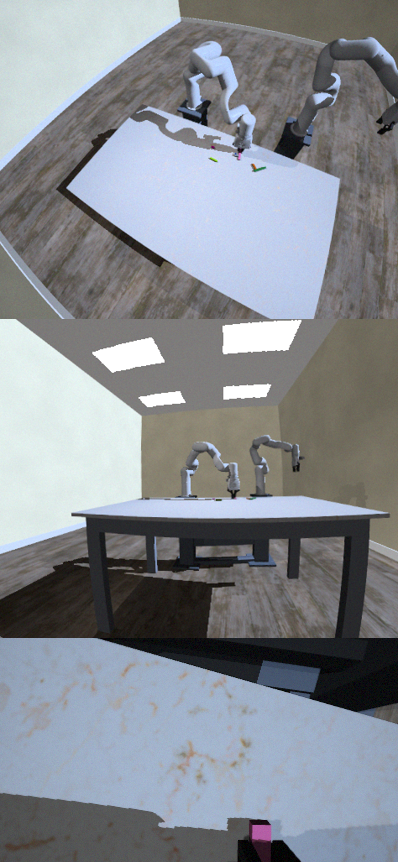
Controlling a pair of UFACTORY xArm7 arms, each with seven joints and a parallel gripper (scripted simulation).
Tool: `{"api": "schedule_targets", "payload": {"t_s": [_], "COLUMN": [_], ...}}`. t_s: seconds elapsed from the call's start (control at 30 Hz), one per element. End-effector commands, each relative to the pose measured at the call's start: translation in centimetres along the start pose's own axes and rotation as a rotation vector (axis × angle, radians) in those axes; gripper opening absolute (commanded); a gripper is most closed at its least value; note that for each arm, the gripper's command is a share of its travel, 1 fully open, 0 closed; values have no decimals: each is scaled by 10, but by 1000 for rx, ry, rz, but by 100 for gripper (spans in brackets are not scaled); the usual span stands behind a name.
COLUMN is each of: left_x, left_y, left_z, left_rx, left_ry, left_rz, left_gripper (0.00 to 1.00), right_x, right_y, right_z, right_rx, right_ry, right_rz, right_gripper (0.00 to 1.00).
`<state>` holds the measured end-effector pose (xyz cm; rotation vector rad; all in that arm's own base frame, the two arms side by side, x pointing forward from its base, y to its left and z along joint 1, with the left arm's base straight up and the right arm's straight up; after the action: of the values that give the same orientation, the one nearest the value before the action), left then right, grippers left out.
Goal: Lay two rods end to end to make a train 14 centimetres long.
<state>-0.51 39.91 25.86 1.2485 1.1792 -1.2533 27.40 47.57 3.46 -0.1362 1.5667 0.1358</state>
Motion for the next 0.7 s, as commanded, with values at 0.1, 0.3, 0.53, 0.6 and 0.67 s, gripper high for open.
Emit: {"api": "schedule_targets", "payload": {"t_s": [0.1, 0.3, 0.53, 0.6, 0.67], "left_x": [-1, -1, -1, -1, -1], "left_y": [0, 0, 0, 0, 0], "left_z": [-1, -1, -1, -1, -1], "left_rx": [0, 0, 0, 0, 0], "left_ry": [4, 4, 4, 4, 4], "left_rz": [0, 0, 0, 0, 0], "left_gripper": [100, 100, 100, 100, 100], "right_x": [-3, -25, -62, -76, -88], "right_y": [2, 2, 1, 1, 1], "right_z": [1, 1, 1, 1, 1], "right_rx": [0, 0, 0, 0, 0], "right_ry": [-4, -4, -4, -4, -4], "right_rz": [5, 5, 5, 5, 5], "right_gripper": [6, 6, 6, 6, 6]}}
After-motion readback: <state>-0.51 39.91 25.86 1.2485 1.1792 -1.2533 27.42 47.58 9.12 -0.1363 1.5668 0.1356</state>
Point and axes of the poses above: on each arm, the point where the finger pads meet when closed, its own x axis out along the fingers, its own y axis across the jaws, z = x × y, the point moved 1 cm from there along -x, back along the fingers, and after that the axes turned 4 degrees about x, right-handed, at the moved point
